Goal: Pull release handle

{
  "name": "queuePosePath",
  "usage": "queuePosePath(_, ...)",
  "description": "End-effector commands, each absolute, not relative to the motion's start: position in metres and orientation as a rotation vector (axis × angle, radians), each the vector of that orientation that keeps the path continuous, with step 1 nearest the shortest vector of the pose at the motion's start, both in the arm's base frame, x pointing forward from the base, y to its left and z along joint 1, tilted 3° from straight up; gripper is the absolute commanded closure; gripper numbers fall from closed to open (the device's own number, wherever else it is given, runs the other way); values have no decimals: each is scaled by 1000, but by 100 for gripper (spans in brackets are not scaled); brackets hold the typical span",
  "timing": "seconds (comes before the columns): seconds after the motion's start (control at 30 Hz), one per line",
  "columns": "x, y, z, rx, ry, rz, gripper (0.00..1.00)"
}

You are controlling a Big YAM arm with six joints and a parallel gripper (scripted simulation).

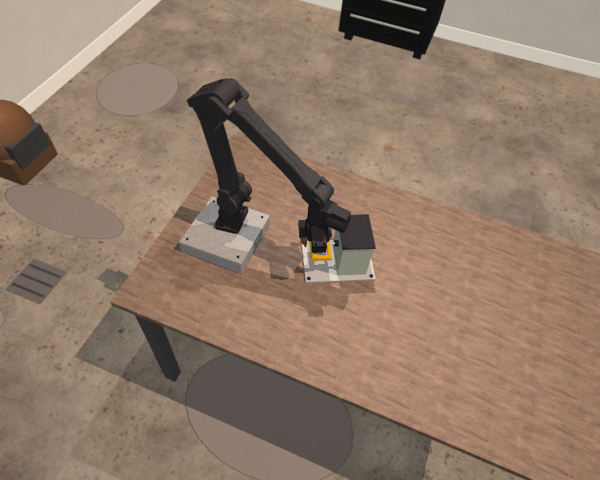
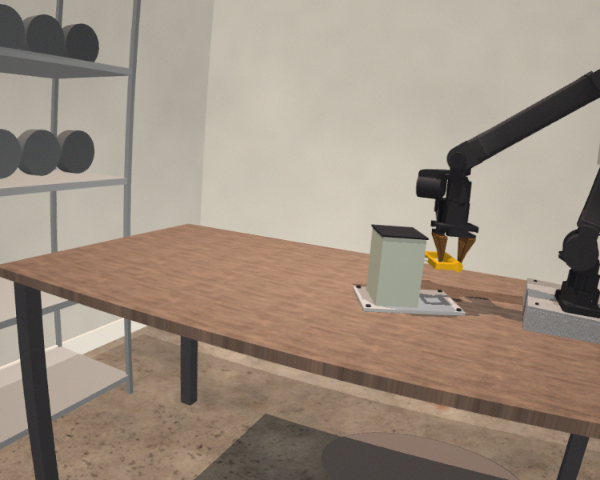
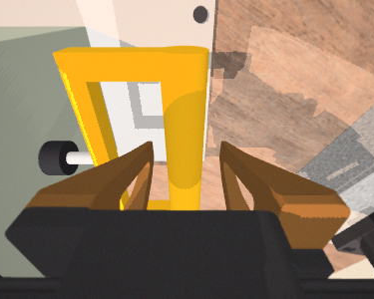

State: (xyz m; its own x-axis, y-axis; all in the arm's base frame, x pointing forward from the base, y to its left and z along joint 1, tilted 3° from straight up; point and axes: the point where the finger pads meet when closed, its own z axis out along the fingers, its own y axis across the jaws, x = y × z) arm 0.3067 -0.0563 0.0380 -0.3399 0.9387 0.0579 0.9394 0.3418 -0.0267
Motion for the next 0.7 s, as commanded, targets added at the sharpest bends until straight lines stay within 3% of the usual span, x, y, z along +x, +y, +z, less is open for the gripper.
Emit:
queuePosePath(0.0,304,-53,32,-1764,-2519,-19,52)
queuePosePath(0.03,332,-62,54,-1803,-2538,-46,52)
queuePosePath(0.67,332,-62,54,-1803,-2538,-46,52)
